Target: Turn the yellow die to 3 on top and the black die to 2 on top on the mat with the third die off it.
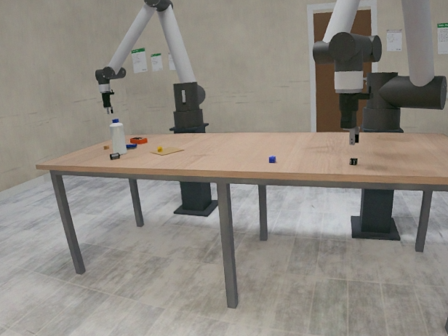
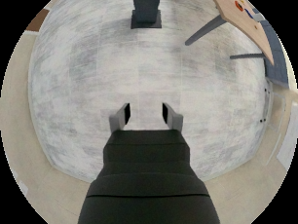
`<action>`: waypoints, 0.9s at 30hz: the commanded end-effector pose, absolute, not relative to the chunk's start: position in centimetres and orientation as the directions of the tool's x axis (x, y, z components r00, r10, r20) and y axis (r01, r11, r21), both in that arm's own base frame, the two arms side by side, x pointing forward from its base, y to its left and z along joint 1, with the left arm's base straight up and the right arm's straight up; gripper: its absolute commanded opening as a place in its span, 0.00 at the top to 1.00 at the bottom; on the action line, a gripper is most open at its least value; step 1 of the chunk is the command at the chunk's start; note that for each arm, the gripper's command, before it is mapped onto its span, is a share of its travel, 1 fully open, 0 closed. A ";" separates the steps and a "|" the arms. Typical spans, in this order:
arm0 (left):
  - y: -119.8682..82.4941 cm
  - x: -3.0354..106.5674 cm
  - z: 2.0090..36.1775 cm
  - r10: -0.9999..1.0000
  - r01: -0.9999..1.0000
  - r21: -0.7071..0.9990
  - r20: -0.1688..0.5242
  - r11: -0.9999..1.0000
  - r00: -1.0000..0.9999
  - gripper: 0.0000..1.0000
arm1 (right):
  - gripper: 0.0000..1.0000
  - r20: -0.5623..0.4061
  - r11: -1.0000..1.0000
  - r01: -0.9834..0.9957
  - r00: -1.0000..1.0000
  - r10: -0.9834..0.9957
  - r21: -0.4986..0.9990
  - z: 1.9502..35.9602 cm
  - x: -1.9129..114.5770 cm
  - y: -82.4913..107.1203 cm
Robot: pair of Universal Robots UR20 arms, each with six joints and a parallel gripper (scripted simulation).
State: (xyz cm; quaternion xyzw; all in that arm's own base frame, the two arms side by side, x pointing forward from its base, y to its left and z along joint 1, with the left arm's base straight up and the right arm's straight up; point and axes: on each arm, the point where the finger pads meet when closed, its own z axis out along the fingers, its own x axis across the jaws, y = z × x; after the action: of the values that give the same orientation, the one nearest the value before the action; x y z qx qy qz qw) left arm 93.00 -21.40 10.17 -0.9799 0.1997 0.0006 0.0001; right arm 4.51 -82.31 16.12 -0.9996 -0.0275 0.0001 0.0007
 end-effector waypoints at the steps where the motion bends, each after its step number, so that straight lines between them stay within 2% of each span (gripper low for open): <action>1: -21.4 93.0 10.2 -0.391 -0.391 0.000 0.000 -0.920 0.920 0.21 | 0.00 0.000 -0.998 0.055 0.998 0.055 0.000 16.2 4.5 -82.4; 27: -21.4 93.0 9.7 -0.391 -0.391 0.000 0.000 -0.920 0.920 0.21 | 0.00 0.000 -0.998 0.055 0.998 0.055 0.000 16.2 4.5 -82.4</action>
State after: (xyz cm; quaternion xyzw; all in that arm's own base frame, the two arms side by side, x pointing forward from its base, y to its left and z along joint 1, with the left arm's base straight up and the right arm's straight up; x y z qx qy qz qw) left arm 92.98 -21.35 9.83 -0.9799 0.1996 0.0006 0.0001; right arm 4.51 -82.31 16.12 -0.9996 -0.0275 0.0001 0.0007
